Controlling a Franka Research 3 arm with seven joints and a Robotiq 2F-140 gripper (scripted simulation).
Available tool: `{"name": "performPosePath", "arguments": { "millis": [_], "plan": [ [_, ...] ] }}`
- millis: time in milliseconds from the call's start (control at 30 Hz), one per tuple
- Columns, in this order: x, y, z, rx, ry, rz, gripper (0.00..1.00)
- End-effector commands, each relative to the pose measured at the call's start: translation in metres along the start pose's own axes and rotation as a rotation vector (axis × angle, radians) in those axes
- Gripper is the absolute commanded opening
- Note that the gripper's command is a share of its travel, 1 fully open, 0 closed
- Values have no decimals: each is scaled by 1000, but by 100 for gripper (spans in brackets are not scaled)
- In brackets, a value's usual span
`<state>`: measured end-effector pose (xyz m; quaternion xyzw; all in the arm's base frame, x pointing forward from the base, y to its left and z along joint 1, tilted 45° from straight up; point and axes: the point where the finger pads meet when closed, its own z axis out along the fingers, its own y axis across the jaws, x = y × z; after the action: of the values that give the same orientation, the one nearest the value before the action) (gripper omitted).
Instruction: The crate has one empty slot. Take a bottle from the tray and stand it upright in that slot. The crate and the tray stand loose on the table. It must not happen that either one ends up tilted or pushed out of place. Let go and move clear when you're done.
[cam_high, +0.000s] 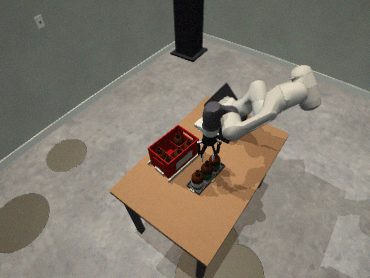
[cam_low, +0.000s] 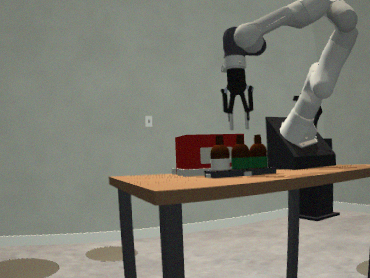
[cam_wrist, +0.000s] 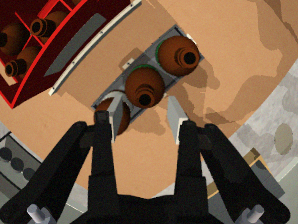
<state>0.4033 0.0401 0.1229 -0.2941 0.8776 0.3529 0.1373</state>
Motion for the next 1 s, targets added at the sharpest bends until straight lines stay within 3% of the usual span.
{"name": "performPosePath", "arguments": {
  "millis": [0,967],
  "plan": [
    [-1,1,2,0,0,-4,38],
    [-1,1,29,0,0,-4,38]
  ]
}}
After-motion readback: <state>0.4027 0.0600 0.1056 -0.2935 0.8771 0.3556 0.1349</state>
